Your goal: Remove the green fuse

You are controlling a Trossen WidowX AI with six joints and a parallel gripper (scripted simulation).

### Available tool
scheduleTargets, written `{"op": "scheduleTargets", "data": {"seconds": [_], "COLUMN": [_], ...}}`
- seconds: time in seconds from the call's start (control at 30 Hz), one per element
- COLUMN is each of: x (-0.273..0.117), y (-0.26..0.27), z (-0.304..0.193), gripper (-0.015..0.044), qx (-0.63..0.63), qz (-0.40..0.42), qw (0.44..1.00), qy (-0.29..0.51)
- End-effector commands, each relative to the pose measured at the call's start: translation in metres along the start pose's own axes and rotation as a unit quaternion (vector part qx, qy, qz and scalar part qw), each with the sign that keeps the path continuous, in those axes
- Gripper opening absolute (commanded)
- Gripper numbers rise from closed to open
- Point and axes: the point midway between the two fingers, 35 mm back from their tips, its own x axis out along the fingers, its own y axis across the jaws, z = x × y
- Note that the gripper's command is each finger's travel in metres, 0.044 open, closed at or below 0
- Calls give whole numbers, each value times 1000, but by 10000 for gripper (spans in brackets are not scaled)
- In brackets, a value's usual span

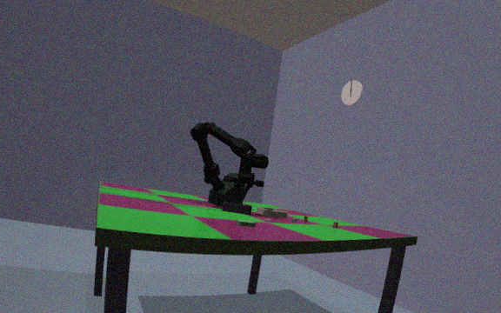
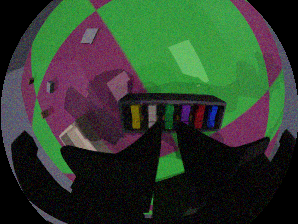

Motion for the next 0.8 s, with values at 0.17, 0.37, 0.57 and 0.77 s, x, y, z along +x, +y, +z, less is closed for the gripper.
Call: {"op": "scheduleTargets", "data": {"seconds": [0.17, 0.37, 0.57, 0.77], "x": [11, 16, 20, 20], "y": [-2, -3, -3, -3], "z": [-2, -2, -2, -2], "gripper": [72, 72, 72, 72], "qx": [-4, -4, -4, -4], "qz": [-4, -4, -4, -4], "qw": [1000, 1000, 1000, 1000], "qy": [0, -1, -1, -1]}}
